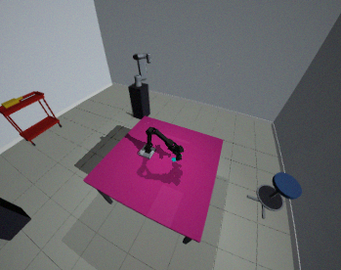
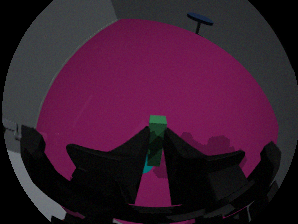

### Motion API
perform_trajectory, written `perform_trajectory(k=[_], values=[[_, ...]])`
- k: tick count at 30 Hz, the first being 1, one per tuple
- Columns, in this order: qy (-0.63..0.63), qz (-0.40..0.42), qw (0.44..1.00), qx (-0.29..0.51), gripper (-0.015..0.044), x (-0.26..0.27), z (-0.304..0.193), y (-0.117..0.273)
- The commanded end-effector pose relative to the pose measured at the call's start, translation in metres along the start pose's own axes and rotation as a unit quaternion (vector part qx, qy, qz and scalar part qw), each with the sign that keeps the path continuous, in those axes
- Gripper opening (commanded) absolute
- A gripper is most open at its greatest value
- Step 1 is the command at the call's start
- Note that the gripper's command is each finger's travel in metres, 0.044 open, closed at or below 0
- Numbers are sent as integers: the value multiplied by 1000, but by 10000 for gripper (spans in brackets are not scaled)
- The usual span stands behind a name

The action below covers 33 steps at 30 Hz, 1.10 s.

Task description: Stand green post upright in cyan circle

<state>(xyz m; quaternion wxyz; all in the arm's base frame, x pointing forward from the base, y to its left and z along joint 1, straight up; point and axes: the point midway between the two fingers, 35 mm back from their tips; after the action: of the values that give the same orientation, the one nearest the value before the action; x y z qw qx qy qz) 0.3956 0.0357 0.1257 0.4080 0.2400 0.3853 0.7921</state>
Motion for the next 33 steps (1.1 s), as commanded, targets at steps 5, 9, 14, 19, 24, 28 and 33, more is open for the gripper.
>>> perform_trajectory(k=[5,9,14,19,24,28,33], values=[[-9,5,1000,-25,23,-2,-1,-2],[-11,6,999,-39,23,-4,-1,-2],[-13,7,998,-56,23,-5,0,-2],[-15,9,997,-72,23,-7,0,-2],[-16,10,996,-89,23,-8,0,-2],[-17,12,995,-102,23,-9,0,-1],[-17,13,993,-118,23,-10,0,0]])
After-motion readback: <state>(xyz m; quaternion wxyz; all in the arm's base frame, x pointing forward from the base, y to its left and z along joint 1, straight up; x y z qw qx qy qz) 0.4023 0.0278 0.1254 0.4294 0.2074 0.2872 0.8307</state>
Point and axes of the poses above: the point midway between the two fingers, 35 mm back from their tips, its own y axis back along the fingers, its own x axis across the jaws, z = x × y, and after that the axes turned 1 degree about -y, right-handed
